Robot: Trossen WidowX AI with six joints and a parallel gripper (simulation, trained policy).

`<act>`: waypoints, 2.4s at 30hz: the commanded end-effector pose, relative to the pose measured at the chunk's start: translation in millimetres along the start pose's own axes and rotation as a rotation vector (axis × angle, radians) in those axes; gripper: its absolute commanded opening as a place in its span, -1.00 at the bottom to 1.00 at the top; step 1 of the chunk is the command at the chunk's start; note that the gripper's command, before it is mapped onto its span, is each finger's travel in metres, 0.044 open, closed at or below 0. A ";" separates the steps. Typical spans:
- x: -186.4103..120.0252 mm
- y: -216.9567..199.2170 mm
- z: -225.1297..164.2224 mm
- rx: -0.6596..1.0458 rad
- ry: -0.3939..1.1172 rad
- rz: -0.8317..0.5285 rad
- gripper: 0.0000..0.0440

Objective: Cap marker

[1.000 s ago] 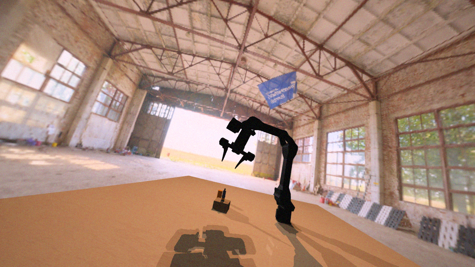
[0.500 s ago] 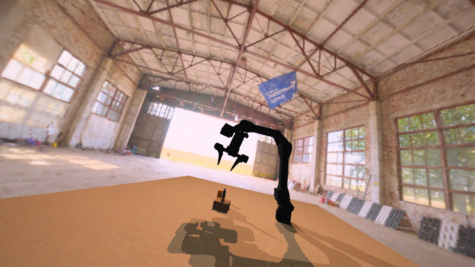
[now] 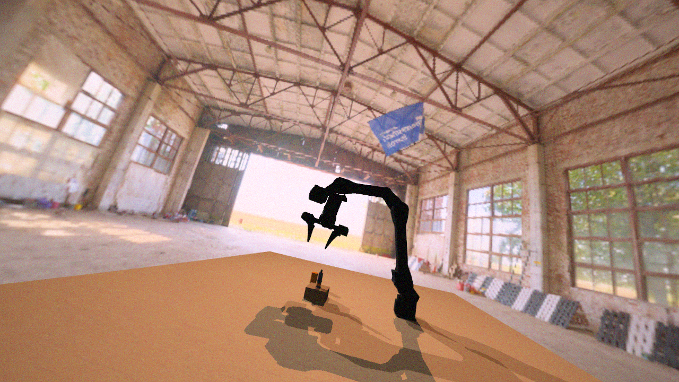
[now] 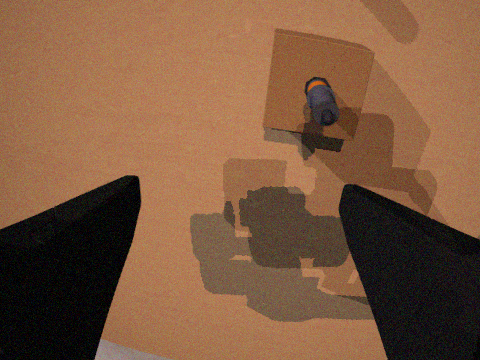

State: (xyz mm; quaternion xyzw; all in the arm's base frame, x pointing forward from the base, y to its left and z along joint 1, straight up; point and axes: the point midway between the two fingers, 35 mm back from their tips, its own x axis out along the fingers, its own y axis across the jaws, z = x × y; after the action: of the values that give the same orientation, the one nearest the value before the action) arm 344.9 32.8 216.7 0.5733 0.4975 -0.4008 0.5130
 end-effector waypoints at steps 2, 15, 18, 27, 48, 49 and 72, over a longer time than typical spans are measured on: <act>6.4 3.5 13.6 0.013 -0.007 -0.021 0.51; 23.0 10.2 54.4 0.058 -0.036 -0.070 0.49; 27.1 11.0 63.6 0.067 -0.043 -0.082 0.49; 40.3 11.5 90.7 0.087 -0.066 -0.119 0.48; 85.6 3.1 146.2 0.090 -0.100 -0.217 0.41; 88.8 2.2 148.2 0.088 -0.100 -0.222 0.40; 123.3 -10.3 160.6 -0.027 -0.116 -0.276 -0.67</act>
State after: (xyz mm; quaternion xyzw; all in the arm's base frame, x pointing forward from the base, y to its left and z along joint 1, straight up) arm 366.2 -106.9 65.0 0.4742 0.5453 -0.4975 0.4800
